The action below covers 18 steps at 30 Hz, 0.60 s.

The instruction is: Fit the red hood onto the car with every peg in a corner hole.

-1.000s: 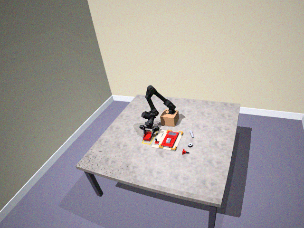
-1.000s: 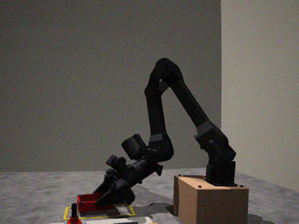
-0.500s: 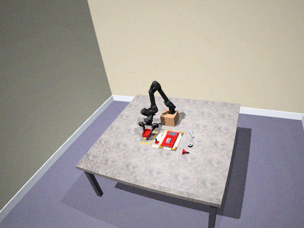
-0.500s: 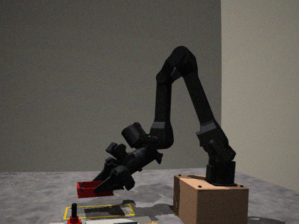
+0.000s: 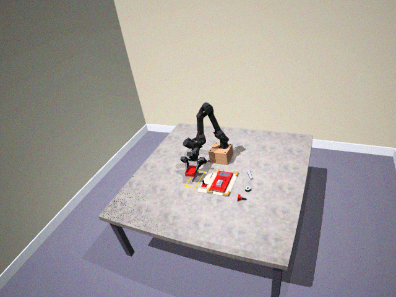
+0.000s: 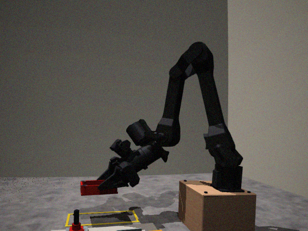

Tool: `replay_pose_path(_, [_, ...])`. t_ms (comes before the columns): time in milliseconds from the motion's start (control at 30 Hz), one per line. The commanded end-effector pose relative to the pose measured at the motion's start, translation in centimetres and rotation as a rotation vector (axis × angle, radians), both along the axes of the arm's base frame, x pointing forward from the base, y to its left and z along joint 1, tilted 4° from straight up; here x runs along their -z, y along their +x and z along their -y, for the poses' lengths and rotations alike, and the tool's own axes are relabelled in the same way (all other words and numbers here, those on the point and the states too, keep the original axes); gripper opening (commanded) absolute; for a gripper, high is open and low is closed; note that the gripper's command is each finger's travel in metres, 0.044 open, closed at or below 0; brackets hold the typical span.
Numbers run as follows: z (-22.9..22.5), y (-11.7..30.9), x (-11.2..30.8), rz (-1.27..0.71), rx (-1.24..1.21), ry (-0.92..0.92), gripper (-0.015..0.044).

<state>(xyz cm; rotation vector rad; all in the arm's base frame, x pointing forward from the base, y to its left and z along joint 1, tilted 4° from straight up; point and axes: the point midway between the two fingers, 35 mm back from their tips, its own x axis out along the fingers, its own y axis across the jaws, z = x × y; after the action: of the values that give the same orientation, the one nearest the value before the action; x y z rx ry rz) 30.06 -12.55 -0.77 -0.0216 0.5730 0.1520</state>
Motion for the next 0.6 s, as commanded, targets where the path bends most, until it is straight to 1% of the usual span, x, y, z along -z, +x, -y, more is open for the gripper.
replay_pose_path(0, [0.02, 0.0, 0.09, -0.014, 0.048, 0.071, 0.0])
replay_pose_path(567, [0.06, 0.03, 0.19, -0.087, 0.339, 0.515, 0.0])
